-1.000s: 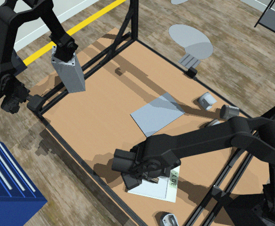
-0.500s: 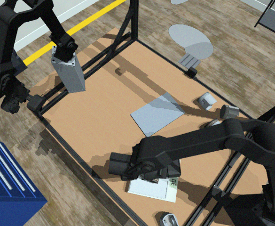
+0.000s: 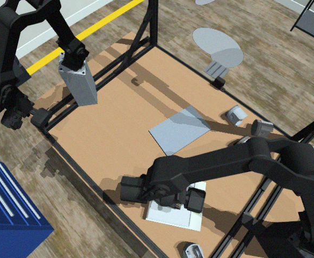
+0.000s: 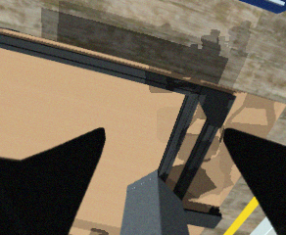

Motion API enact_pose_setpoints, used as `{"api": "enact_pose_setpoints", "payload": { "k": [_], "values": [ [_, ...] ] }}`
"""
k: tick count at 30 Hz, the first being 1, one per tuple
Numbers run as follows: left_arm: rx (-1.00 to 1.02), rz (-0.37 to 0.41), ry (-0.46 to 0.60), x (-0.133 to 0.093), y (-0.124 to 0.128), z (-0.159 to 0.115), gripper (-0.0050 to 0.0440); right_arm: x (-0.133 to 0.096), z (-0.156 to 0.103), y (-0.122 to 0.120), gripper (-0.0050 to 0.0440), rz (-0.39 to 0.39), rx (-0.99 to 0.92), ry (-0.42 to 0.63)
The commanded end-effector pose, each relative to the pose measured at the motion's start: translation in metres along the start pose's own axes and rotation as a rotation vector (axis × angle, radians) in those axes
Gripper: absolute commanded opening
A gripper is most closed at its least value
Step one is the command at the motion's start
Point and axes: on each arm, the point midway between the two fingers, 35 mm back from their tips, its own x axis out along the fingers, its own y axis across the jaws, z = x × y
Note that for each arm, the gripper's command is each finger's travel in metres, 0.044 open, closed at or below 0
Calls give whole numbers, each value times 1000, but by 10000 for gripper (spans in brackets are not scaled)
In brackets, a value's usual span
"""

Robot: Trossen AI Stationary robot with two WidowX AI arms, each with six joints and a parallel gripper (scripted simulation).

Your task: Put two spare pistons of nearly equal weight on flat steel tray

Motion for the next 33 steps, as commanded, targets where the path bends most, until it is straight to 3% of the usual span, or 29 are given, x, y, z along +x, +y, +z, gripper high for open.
{"api": "enact_pose_setpoints", "payload": {
  "k": [1, 33],
  "values": [
    [50, -16, -6, 6, 1, -2, 378, 0, 0, 0, 440, 2, 0, 1],
    [42, -26, -9, 46, 1, -7, 378, 0, 0, 0, 440, 2, 0, 1]
  ]
}}
